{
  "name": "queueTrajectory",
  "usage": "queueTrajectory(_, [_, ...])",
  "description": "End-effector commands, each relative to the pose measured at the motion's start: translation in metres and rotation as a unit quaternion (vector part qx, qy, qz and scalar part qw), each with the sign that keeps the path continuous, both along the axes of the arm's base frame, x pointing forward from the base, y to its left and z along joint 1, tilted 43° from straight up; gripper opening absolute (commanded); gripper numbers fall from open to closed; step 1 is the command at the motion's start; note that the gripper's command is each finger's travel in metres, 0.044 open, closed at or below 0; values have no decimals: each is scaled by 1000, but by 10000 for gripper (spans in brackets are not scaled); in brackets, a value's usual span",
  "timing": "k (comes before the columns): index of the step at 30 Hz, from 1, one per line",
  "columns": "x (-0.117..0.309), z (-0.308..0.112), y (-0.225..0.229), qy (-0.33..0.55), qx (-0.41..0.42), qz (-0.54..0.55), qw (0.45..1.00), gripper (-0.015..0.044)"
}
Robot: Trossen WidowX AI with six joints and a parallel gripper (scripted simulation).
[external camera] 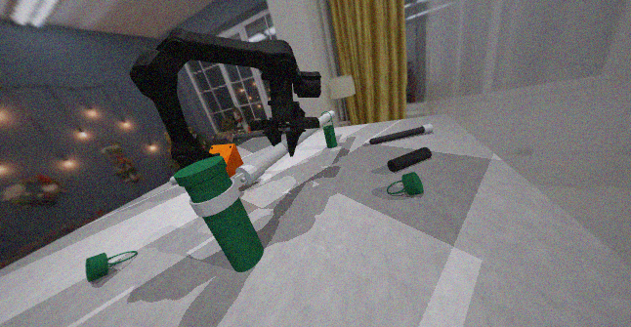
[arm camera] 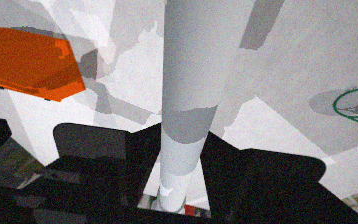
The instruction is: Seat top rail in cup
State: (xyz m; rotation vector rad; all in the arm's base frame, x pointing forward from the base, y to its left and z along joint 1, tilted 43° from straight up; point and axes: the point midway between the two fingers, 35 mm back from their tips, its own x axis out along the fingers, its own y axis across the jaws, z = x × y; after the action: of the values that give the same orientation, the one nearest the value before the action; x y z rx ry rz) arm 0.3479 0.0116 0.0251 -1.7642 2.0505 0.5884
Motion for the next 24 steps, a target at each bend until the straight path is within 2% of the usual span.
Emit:
queueTrajectory(1, [3, 10, -1, -13, -2, 6, 1000, 0])
queueTrajectory(17, [0, 5, -5, -1, 0, 0, 1000, 0])
queueTrajectory(24, [0, 5, -5, -1, 0, 0, 1000, 184])
